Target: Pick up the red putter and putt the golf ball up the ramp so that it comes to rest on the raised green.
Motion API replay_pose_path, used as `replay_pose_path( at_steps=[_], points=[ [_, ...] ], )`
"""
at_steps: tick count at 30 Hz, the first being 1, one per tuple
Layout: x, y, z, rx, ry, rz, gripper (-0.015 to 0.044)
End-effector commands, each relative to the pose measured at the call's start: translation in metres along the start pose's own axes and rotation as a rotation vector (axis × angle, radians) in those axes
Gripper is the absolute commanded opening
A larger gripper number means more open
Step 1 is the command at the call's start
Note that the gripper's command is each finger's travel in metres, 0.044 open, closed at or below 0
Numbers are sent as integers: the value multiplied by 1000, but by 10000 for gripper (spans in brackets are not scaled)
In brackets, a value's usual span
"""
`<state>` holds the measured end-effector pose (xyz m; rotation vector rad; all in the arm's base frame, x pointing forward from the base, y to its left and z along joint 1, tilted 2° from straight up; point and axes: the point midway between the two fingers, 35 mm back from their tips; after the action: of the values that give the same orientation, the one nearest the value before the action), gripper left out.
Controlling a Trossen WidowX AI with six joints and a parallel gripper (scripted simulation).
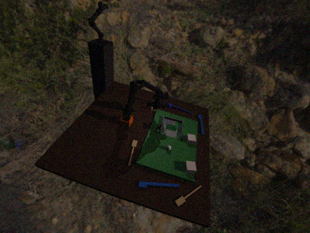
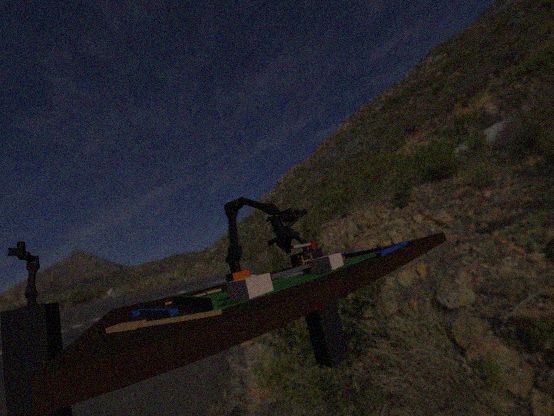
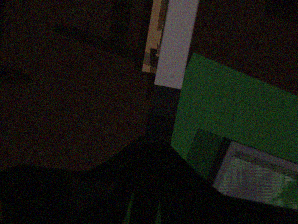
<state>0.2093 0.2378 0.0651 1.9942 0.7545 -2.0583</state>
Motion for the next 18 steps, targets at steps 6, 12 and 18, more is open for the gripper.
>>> replay_pose_path(
  at_steps=[6, 12, 18],
  points=[
    [-22, -4, 0, 1, 10, -3, 0],
    [-31, 25, -10, 123, 33, 20, 0],
    [-40, 54, -16, 269, 50, 32, 0]
  ],
)
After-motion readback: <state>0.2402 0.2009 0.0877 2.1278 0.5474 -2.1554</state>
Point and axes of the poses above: the point midway between the two fingers, 35 mm back from their tips, its own x axis out along the fingers, its own z axis across the jaws, y = z × x, and after that the axes turned 10 degrees about -x, right-handed
